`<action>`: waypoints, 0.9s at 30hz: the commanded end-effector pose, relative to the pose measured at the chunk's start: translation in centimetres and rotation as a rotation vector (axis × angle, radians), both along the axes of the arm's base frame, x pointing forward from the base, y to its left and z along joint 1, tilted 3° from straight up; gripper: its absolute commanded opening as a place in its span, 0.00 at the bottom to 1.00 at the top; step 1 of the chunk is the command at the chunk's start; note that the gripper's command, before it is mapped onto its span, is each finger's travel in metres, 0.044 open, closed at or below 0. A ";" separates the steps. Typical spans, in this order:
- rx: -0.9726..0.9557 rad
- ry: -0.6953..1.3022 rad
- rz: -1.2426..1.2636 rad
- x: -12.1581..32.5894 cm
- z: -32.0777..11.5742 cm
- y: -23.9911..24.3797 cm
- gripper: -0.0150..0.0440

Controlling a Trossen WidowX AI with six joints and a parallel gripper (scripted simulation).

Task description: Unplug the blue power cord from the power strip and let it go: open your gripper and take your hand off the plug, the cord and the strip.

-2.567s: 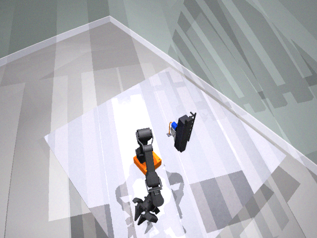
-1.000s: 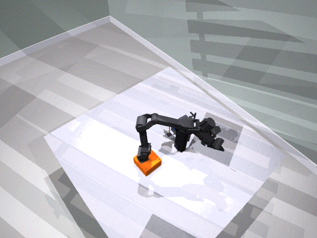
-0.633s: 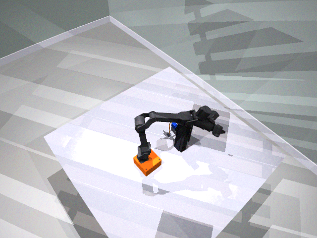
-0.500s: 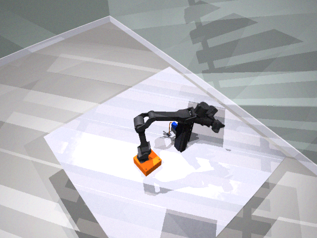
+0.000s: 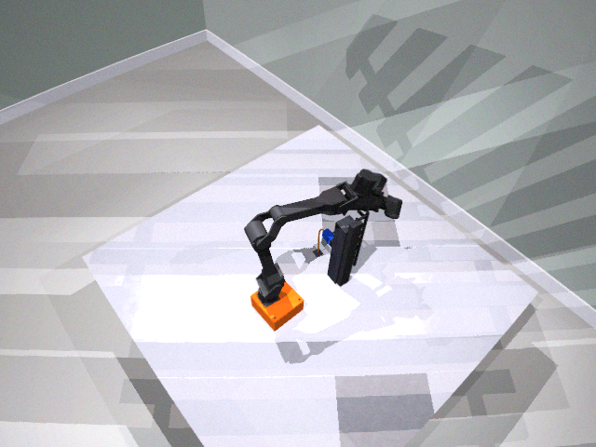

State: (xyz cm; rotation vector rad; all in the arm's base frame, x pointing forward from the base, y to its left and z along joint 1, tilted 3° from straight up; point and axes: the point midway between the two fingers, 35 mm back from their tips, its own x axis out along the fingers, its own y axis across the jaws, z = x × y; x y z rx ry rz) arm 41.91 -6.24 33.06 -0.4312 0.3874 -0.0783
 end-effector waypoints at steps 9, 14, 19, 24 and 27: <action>-0.274 0.455 0.575 -6.0 -6.9 11.6 0.53; -0.362 0.629 0.728 -7.9 -10.1 13.6 0.53; -0.535 0.963 1.017 -12.0 -15.3 15.8 0.53; -0.591 1.071 1.120 -13.5 -16.5 16.1 0.53; -0.591 1.071 1.120 -13.5 -16.5 16.1 0.53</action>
